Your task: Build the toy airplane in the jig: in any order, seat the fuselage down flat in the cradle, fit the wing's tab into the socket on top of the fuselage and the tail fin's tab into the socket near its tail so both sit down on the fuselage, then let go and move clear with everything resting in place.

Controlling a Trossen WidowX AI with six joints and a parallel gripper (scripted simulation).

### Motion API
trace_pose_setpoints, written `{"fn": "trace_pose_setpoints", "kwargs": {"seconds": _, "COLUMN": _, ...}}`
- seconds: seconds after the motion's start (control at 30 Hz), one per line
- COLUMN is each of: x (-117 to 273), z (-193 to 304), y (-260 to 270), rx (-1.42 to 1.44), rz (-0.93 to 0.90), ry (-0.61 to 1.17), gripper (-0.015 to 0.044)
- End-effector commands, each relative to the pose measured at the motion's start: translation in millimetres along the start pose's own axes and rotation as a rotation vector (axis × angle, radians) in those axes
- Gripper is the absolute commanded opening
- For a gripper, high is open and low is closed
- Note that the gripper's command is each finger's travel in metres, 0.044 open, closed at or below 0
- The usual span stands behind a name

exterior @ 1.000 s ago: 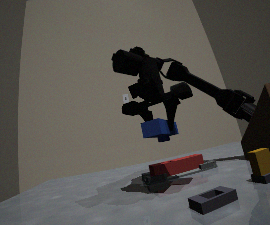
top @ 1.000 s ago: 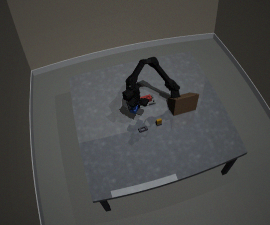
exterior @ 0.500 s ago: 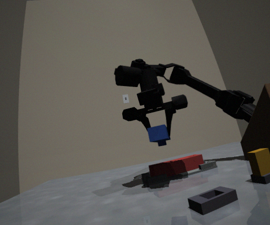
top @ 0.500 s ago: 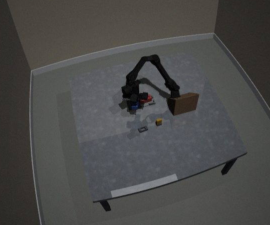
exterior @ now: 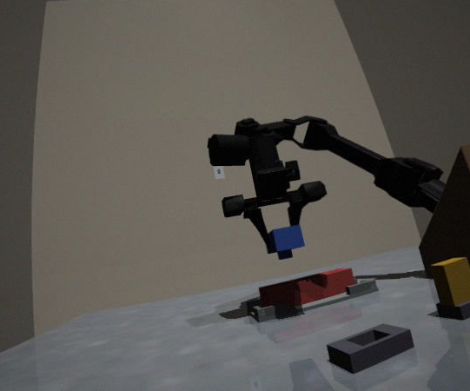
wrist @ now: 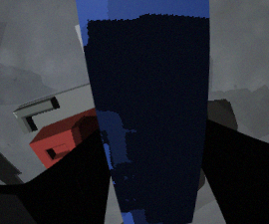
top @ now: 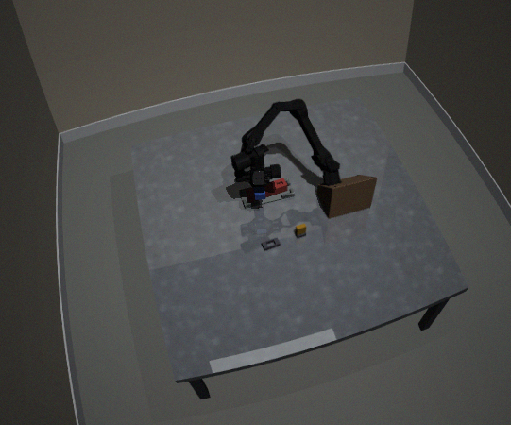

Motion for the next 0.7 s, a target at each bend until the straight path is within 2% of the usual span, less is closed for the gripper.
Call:
{"fn": "trace_pose_setpoints", "kwargs": {"seconds": 0.0, "x": -2, "z": 10, "y": 5, "rx": 0.063, "rz": 0.003, "ry": 0.007, "gripper": 0.0}}
{"fn": "trace_pose_setpoints", "kwargs": {"seconds": 0.4, "x": -9, "z": 38, "y": 20, "rx": 0.259, "rz": -0.007, "ry": 0.027, "gripper": 0.0}}
{"fn": "trace_pose_setpoints", "kwargs": {"seconds": 0.63, "x": -10, "z": 38, "y": 20, "rx": 0.259, "rz": -0.007, "ry": 0.027, "gripper": 0.0184}}
{"fn": "trace_pose_setpoints", "kwargs": {"seconds": 0.67, "x": -10, "z": 38, "y": 20, "rx": 0.259, "rz": -0.007, "ry": 0.027, "gripper": 0.0195}}
Point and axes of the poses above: the point midway between the two fingers, 35 mm back from their tips, its own x axis back along the fingers, its own y axis across the jaws, z = x × y, the point moved 1 cm from there along x, back along the fingers, and after that the axes turned 7 degrees about x, right-handed, at the moved point
